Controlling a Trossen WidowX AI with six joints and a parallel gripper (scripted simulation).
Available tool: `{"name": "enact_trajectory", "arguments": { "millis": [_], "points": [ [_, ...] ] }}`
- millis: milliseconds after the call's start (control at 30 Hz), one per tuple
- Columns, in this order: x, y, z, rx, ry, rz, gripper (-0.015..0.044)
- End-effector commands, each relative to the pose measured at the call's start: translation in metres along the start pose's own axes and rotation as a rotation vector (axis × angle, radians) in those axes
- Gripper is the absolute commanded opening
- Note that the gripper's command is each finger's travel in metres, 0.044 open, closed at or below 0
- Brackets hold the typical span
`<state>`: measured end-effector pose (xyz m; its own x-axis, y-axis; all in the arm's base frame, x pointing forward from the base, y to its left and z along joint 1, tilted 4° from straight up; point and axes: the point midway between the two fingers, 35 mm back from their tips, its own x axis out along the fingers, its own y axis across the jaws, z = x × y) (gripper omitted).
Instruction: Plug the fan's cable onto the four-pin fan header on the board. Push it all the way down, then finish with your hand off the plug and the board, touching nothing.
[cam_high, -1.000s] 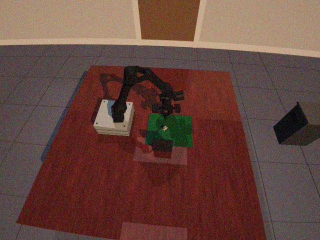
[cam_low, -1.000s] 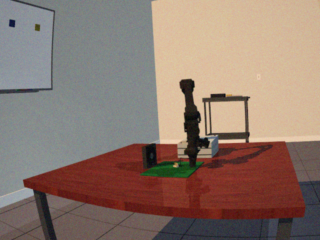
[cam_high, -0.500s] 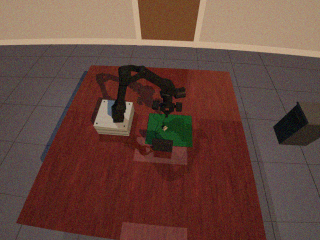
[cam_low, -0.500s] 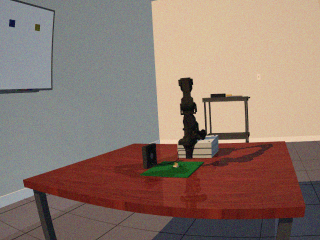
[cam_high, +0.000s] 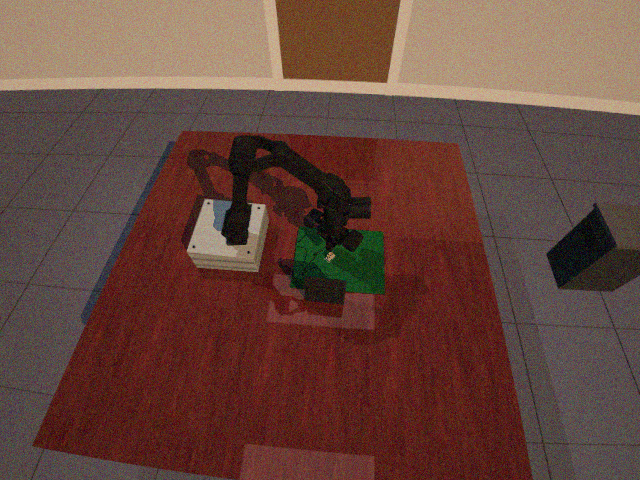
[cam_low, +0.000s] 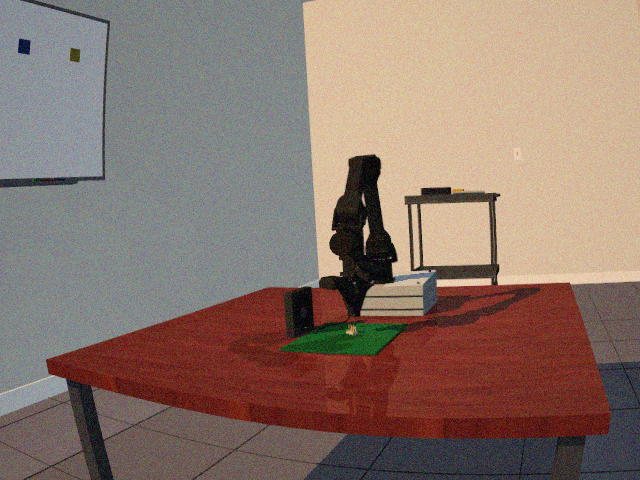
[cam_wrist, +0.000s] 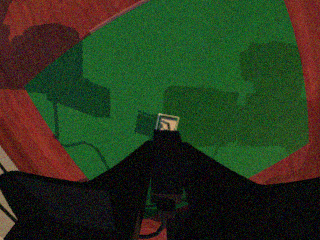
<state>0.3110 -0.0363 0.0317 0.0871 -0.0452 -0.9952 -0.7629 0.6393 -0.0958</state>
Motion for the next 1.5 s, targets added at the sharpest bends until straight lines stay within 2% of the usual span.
{"name": "enact_trajectory", "arguments": {
  "millis": [0,1100,1267,1467],
  "points": [
    [0.001,-0.004,-0.014,0.120,-0.001,0.002,0.0000],
    [-0.001,-0.005,-0.006,0.132,-0.002,0.002,0.0000],
    [0.022,-0.005,-0.006,0.132,-0.002,0.002,0.0000],
    [0.022,-0.005,-0.006,0.132,-0.002,0.002,0.0000]
  ]
}}
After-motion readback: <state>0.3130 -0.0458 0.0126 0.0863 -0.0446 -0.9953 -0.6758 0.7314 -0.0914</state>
